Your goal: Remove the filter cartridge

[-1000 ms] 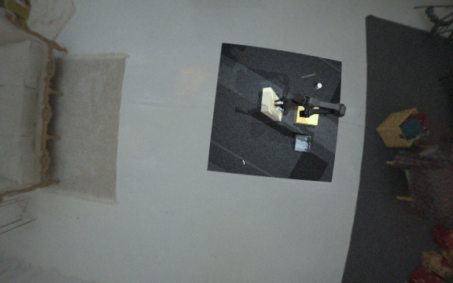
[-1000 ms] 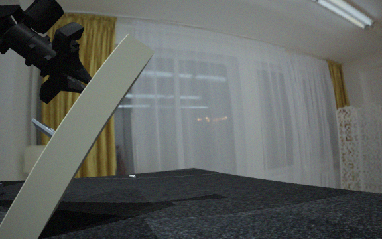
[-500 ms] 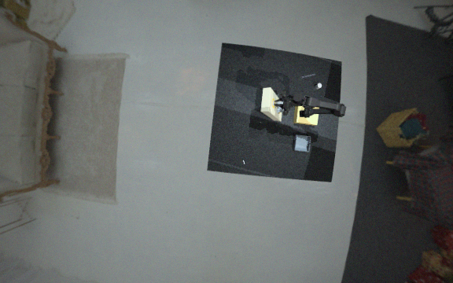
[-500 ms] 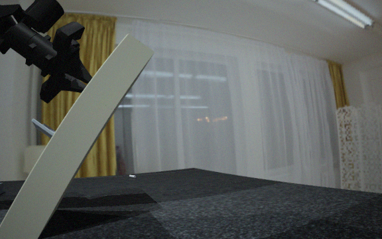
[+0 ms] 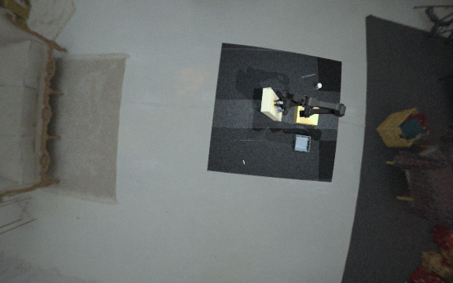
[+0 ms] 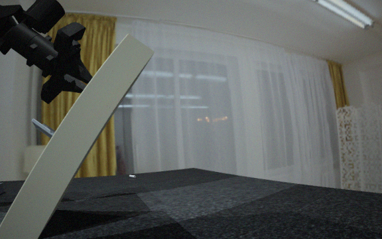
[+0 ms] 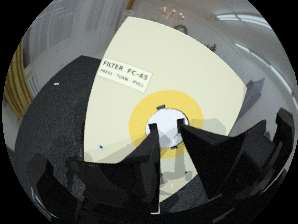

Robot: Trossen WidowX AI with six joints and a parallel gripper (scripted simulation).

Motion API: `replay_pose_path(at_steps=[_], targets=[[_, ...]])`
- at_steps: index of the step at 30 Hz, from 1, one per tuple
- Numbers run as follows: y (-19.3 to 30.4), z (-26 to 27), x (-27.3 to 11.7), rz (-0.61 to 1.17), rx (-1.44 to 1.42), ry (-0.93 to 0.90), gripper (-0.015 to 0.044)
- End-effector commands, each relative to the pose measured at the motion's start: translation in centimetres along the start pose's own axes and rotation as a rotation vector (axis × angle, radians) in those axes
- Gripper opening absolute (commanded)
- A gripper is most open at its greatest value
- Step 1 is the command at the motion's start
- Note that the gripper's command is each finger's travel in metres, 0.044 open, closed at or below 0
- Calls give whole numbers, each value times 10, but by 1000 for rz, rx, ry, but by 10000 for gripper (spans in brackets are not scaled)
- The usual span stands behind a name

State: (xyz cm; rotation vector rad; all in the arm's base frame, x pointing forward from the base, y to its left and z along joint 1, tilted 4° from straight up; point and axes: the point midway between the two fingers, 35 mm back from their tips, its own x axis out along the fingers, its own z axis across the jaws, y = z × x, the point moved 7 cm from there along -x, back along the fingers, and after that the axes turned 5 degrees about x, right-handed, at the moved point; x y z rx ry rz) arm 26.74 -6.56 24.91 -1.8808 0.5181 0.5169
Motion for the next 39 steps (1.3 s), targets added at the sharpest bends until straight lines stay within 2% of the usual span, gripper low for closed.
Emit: replay_pose_path(at_steps=[1,39], targets=[[1,0,2,6,5,2,111],[0,0,5,5,5,2,111]])
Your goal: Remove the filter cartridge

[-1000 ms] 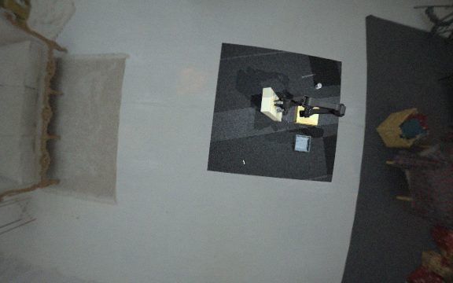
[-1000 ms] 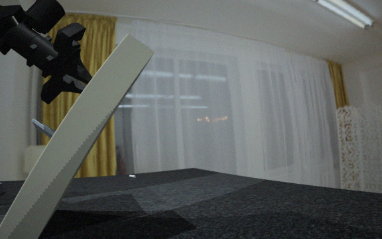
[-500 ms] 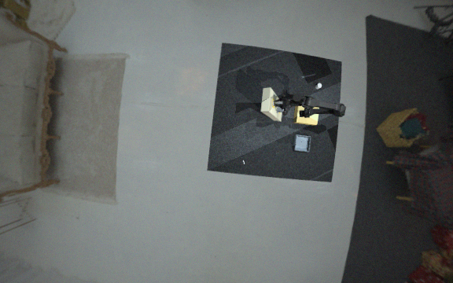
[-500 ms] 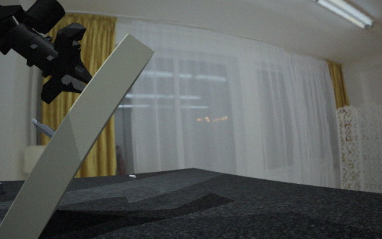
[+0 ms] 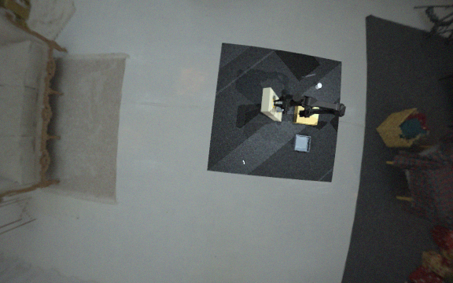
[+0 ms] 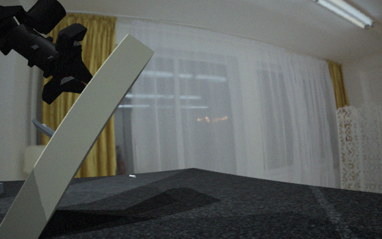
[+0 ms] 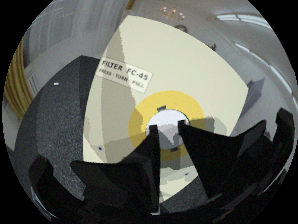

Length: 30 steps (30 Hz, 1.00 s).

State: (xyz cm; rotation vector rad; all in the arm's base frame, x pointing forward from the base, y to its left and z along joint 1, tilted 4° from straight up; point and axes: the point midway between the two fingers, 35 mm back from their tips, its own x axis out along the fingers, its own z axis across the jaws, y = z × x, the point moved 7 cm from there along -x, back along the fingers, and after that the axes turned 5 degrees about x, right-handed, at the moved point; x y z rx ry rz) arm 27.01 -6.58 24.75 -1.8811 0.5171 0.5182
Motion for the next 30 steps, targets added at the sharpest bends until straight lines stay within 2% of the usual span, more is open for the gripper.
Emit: replay_pose_path(at_steps=[1,30], targets=[[1,0,2,5,5,3,111],[1,0,12,5,6,3,111]])
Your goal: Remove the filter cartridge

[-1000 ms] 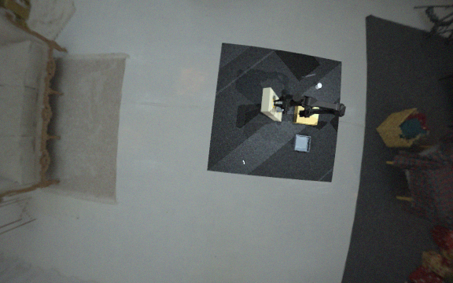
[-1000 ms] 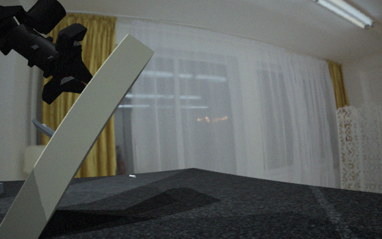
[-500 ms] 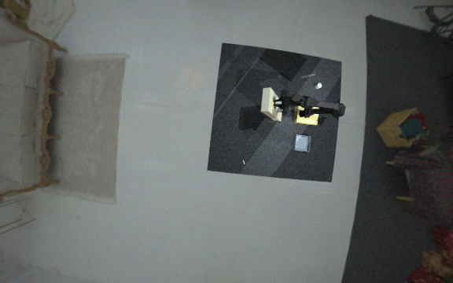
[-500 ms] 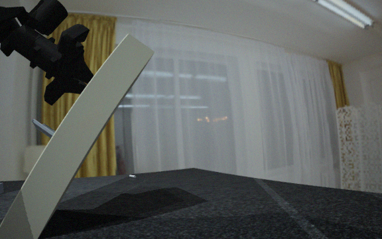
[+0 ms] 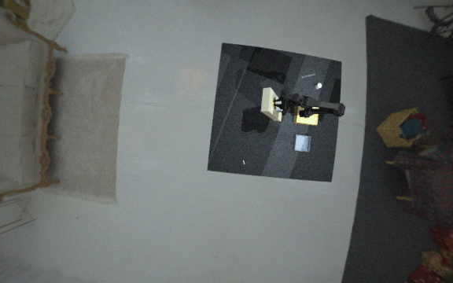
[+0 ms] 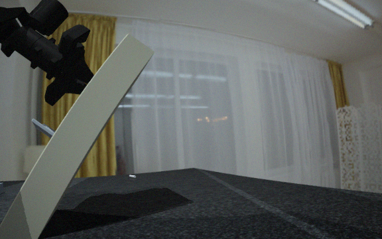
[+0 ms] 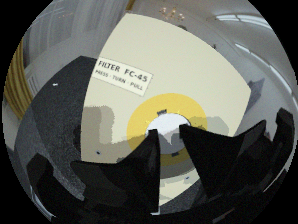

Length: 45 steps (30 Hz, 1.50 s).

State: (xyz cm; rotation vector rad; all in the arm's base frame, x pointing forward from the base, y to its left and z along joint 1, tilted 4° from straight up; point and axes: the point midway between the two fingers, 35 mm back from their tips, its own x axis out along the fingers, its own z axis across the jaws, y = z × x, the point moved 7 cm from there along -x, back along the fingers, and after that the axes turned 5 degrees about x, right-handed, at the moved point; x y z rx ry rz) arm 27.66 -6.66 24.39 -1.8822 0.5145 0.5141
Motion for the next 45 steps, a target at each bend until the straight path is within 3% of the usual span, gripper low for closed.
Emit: replay_pose_path(at_steps=[1,34,43,45], targets=[[1,0,5,9,5,2,111],[1,0,14,8,5,2,111],[0,0,4,2,2,3,50],[0,0,4,2,2,3,0]])
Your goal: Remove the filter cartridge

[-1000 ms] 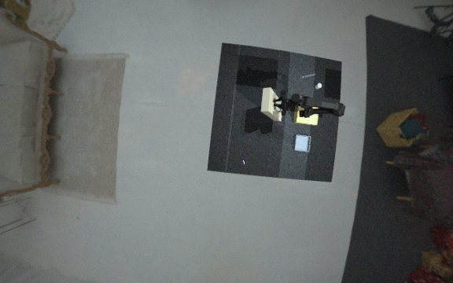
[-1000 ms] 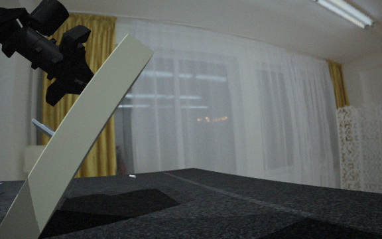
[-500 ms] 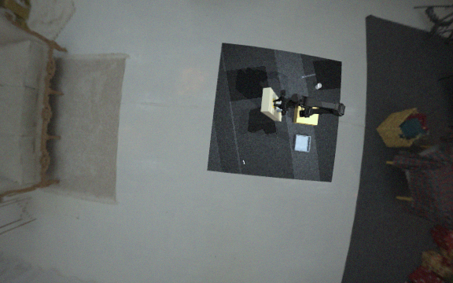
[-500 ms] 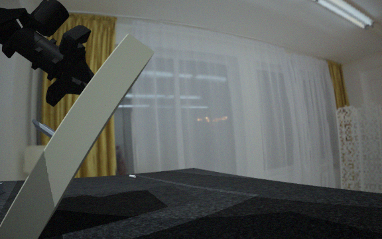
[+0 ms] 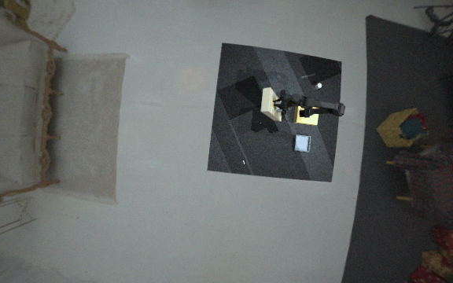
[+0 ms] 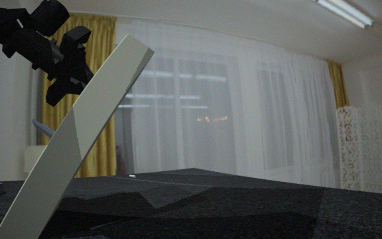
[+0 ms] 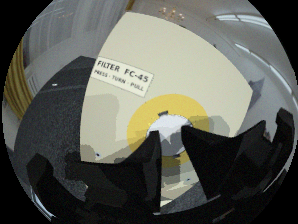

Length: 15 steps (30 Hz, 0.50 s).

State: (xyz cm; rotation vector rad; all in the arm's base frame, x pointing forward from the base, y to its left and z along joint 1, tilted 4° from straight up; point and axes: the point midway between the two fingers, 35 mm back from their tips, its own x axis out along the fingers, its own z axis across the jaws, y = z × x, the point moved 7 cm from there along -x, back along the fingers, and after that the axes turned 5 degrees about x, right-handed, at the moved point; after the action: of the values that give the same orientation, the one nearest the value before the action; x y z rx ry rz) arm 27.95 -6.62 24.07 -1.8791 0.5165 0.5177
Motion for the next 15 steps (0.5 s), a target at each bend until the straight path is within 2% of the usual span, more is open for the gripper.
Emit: replay_pose_path(at_steps=[1,15], targets=[[0,-1,0,-1,0,5,0],[1,-1,9,4,407,5,0]])
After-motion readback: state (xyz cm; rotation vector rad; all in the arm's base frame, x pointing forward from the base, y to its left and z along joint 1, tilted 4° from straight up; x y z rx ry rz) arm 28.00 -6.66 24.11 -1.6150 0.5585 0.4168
